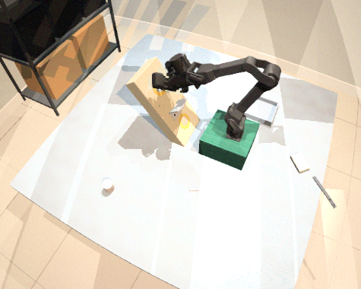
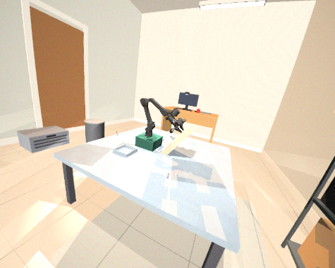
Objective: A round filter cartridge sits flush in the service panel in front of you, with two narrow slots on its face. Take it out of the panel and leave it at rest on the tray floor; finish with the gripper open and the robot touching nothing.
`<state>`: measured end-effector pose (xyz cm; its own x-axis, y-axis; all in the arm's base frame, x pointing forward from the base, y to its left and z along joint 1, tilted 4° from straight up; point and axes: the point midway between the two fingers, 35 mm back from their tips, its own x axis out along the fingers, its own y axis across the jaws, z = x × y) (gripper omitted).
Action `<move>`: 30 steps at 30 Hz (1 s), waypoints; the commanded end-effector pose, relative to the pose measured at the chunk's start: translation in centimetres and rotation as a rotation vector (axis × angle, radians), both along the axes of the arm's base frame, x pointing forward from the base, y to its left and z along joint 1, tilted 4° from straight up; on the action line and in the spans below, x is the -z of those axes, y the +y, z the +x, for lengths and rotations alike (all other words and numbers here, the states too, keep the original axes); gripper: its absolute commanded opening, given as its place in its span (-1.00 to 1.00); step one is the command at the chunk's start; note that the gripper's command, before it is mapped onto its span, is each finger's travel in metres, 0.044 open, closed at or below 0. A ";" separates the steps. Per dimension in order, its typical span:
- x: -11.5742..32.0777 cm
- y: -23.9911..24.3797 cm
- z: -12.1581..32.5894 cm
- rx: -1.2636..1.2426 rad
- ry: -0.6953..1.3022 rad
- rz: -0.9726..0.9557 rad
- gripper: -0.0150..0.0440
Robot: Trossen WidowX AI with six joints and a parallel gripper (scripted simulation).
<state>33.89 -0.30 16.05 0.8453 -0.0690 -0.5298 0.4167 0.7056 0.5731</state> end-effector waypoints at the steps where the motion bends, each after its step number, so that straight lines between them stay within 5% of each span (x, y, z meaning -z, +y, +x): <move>1: 0.1 0.2 0.1 0.057 -0.007 0.111 -0.49; 8: 0.0 0.2 0.0 0.185 -0.022 0.316 -0.49; 30: -3.6 0.6 -5.6 0.140 -0.013 0.242 -0.49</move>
<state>29.02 0.14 18.70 0.8351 -0.0639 -0.5463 0.5070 0.4746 0.7195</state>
